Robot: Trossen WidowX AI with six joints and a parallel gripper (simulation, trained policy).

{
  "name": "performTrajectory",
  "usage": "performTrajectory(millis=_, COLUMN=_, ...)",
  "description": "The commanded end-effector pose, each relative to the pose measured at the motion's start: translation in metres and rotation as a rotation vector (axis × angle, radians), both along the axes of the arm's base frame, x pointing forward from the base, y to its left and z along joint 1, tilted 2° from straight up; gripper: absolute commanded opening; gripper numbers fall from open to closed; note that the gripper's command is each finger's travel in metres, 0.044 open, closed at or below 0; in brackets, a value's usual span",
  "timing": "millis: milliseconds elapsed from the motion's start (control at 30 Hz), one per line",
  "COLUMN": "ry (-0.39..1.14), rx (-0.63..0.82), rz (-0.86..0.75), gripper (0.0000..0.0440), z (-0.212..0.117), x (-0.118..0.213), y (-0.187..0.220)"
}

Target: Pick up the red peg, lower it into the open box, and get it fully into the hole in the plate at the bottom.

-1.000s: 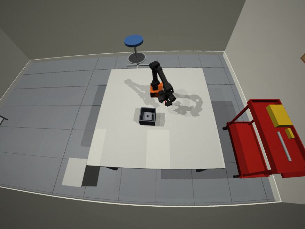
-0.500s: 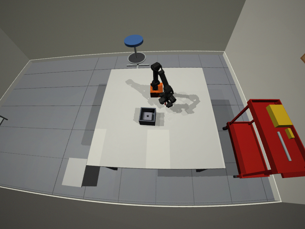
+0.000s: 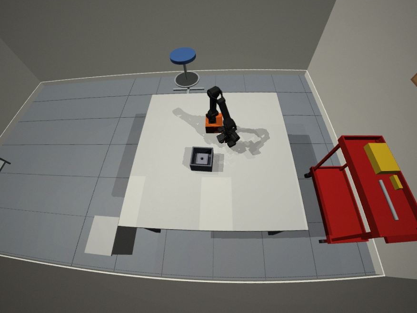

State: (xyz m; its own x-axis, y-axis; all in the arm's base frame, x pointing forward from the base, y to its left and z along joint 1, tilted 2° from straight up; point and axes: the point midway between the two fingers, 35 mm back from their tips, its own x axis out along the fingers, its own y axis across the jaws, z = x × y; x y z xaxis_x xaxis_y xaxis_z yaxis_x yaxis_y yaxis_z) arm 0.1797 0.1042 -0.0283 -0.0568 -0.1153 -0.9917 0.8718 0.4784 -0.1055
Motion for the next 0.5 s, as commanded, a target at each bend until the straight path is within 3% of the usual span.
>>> performTrajectory(millis=0, ry=-0.012, rx=0.006, rz=0.02, gripper=0.0, z=0.005, x=0.005, y=0.0)
performTrajectory(millis=467, ry=-0.125, rx=-0.054, rz=0.136, gripper=0.0, z=0.05, x=0.026, y=-0.016)
